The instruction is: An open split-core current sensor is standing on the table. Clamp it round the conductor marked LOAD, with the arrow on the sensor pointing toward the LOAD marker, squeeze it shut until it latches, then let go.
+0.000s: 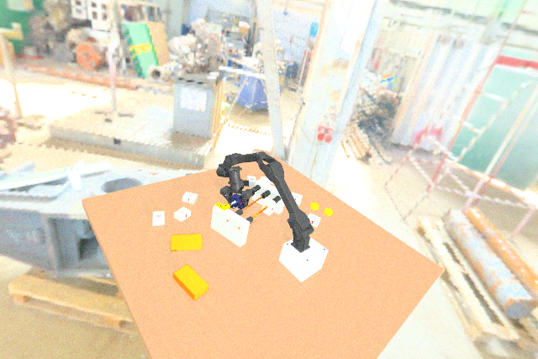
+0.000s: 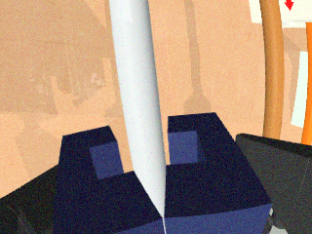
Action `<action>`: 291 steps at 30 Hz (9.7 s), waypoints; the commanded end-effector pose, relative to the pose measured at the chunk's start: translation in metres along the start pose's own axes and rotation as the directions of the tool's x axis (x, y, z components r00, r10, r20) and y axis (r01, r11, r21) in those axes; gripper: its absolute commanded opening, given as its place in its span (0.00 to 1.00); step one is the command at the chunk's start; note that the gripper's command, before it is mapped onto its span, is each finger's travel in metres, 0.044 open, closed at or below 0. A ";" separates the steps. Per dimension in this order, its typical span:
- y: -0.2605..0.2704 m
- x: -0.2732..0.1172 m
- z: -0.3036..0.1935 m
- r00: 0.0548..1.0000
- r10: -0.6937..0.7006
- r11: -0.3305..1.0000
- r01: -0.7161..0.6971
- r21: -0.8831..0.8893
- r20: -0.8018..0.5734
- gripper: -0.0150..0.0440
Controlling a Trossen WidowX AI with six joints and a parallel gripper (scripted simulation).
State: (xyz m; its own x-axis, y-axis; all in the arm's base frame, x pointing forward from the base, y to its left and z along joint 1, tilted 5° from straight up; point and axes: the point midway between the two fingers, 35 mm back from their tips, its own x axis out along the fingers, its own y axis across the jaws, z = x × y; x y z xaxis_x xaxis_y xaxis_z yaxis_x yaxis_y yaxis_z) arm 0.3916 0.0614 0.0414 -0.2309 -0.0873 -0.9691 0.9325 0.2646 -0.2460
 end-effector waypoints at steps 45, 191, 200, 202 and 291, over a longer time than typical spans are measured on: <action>-0.006 -0.002 0.001 1.000 -0.020 1.000 0.020 0.003 0.004 1.00; 0.000 0.000 0.000 1.000 0.000 1.000 0.000 0.000 0.000 0.92; 0.000 0.000 0.000 1.000 0.000 1.000 0.000 0.000 0.000 0.82; 0.000 0.000 0.000 1.000 0.000 1.000 0.000 0.000 0.000 0.79; 0.007 0.009 0.000 0.887 0.461 0.887 -0.461 0.006 0.004 0.69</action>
State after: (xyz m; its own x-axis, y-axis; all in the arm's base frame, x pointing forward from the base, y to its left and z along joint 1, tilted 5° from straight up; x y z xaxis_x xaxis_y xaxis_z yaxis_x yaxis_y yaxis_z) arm 0.3959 0.0619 0.0311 0.2265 0.0407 -0.9732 0.9355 0.2691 0.2290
